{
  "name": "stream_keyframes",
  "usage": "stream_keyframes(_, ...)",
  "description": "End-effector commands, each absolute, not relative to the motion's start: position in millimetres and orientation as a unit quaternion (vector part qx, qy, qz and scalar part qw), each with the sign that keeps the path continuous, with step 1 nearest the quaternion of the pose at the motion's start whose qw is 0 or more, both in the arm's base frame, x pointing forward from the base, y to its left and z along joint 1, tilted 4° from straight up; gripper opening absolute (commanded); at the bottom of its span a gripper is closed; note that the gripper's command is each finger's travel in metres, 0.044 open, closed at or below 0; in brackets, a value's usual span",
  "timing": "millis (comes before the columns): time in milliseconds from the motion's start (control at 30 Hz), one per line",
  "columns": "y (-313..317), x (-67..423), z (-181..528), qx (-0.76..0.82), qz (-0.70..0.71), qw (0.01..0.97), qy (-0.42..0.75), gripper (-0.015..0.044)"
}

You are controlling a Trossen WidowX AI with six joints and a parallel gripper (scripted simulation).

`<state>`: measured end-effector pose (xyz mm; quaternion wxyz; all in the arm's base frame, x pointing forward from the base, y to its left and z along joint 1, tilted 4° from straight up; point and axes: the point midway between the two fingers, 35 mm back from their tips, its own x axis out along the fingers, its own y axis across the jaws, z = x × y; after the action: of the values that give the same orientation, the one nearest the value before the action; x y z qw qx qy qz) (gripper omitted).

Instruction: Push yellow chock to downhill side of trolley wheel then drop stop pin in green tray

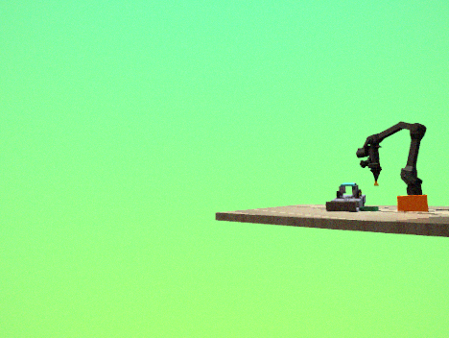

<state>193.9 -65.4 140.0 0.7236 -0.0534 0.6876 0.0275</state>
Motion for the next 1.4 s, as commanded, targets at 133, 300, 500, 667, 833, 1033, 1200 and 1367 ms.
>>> stream_keyframes(133,-41.9,197.4,138.1,-0.054,0.024,0.728,0.683,0.0)
stream_keyframes(300,-25.4,200.2,135.8,-0.054,0.025,0.728,0.683,0.0)
stream_keyframes(500,-5.6,203.4,133.8,-0.053,0.025,0.728,0.683,0.0)
stream_keyframes(667,10.9,205.8,132.8,-0.052,0.026,0.728,0.683,0.0)
stream_keyframes(833,27.4,207.9,132.4,-0.052,0.026,0.728,0.683,0.0)
stream_keyframes(1033,47.8,210.3,131.7,-0.051,0.027,0.728,0.683,0.0)
stream_keyframes(1200,66.8,212.5,131.0,-0.05,0.028,0.728,0.683,0.0)
stream_keyframes(1367,85.6,214.9,130.2,-0.05,0.028,0.728,0.683,0.0)
